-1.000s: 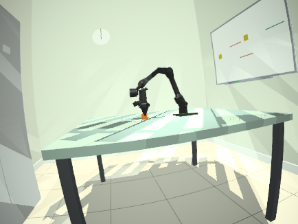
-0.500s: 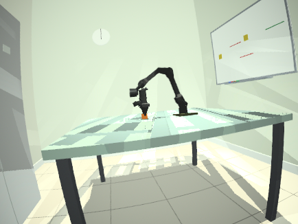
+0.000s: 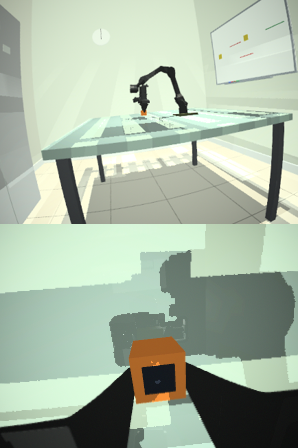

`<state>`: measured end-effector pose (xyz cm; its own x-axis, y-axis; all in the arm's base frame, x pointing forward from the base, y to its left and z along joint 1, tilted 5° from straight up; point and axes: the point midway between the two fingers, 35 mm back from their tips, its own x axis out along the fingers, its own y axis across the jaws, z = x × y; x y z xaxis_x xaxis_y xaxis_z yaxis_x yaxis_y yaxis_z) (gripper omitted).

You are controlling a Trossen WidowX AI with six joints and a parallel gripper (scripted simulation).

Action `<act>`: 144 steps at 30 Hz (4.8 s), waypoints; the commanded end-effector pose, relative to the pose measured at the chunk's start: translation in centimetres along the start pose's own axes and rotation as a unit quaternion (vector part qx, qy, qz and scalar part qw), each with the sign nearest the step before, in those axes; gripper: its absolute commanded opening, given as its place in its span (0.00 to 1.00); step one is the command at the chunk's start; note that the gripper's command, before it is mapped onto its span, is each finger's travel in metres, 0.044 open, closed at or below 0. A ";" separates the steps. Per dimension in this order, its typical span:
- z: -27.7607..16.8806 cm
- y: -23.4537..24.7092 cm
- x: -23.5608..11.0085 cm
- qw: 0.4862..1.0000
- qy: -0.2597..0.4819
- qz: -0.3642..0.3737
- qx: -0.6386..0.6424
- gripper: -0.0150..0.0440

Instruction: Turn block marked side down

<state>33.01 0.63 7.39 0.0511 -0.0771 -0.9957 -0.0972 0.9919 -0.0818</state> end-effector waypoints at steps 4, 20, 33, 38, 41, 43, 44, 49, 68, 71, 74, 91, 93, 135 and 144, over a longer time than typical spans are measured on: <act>-0.1 0.0 0.3 0.999 -0.052 0.003 0.000 0.25; -0.3 0.0 0.6 0.983 -0.181 0.003 0.000 0.25; -0.4 0.0 0.9 0.970 -0.244 0.002 0.000 0.25; 0.1 0.0 2.0 0.959 -0.282 0.003 0.001 0.25; 0.3 0.0 2.5 0.952 -0.305 0.004 0.002 0.25; 0.4 0.0 2.8 0.948 -0.320 0.004 0.002 0.25; 0.5 0.0 3.0 0.945 -0.327 0.004 0.002 0.25; 0.5 0.0 3.5 0.931 -0.364 0.005 0.002 0.25; -1.0 0.0 3.7 0.880 -0.474 0.001 -0.001 0.25; -1.0 0.0 3.6 0.876 -0.482 0.001 -0.001 0.25; -1.0 0.0 3.5 0.874 -0.485 0.001 -0.001 0.25; -1.0 0.0 3.5 0.874 -0.485 0.001 -0.001 0.52; -1.0 0.0 3.5 0.874 -0.485 0.001 -0.001 0.61; -1.0 0.0 3.5 0.874 -0.485 0.001 -0.001 1.00; 0.4 0.0 1.4 0.935 -0.354 0.005 0.003 1.00</act>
<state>33.03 0.31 3.86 0.7981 0.0372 -0.6013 -0.1012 0.9922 -0.0730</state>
